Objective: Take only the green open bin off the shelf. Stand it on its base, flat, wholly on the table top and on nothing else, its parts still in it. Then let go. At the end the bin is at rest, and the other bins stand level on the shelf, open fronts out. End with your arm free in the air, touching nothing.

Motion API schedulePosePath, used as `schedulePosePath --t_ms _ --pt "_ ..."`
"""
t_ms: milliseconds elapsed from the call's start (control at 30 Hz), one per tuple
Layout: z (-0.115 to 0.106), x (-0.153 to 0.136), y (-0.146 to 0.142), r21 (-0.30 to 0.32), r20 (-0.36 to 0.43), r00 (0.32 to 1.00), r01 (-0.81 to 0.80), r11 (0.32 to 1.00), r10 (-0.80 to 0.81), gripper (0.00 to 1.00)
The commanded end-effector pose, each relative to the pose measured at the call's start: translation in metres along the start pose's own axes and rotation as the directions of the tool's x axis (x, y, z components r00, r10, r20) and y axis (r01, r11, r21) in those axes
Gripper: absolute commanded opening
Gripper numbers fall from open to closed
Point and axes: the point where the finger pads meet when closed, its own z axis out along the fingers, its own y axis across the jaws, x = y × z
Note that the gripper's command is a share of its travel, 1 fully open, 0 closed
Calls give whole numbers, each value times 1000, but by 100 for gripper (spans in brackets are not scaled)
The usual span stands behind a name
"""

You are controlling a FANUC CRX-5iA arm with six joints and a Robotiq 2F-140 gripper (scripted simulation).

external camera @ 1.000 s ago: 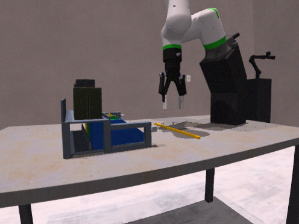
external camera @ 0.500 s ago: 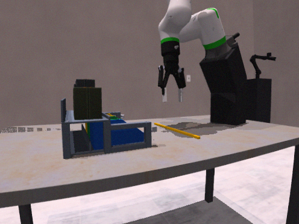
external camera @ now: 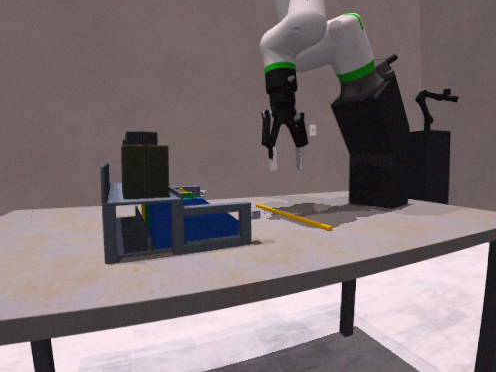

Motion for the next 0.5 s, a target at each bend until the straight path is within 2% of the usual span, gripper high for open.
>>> schedulePosePath --t_ms 0,300,333,467 --pt "2 0 0 11 -113 994 -4 1000 5 57" --pt "2 0 0 11 -113 994 -4 1000 5 57" --pt "3 0 0 -7 -32 999 -3 1000 2 57" --pt "7 1 0 11 -113 994 -3 1000 5 57"
